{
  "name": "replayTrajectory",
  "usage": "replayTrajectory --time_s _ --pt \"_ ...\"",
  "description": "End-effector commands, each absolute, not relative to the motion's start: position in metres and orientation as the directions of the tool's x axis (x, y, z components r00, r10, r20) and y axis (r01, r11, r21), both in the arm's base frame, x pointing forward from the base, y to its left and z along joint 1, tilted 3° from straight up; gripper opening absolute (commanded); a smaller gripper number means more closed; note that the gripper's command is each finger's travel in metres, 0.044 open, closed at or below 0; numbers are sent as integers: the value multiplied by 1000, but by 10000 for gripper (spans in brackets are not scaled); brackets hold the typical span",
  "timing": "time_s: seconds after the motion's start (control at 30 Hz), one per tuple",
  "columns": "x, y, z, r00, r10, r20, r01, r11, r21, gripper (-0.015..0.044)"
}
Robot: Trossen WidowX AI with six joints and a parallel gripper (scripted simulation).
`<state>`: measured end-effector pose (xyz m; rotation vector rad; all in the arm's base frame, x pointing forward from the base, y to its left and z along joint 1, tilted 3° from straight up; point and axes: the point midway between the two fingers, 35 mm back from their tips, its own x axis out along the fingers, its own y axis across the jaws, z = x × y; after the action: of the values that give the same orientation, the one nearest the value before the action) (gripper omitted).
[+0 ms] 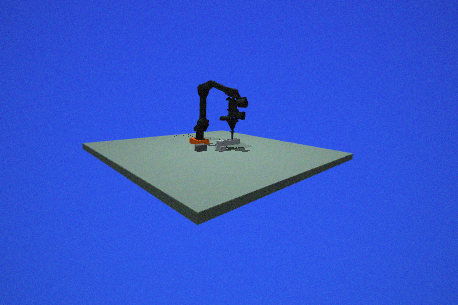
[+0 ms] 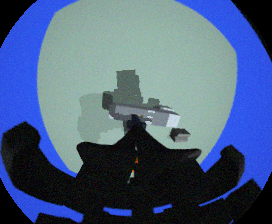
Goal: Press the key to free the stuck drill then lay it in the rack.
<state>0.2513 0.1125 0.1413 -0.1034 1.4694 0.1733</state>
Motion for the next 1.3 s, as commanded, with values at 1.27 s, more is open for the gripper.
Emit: replayTrajectory --time_s 1.27 --pt "244 112 118 64 47 -997 -183 983 35 0"
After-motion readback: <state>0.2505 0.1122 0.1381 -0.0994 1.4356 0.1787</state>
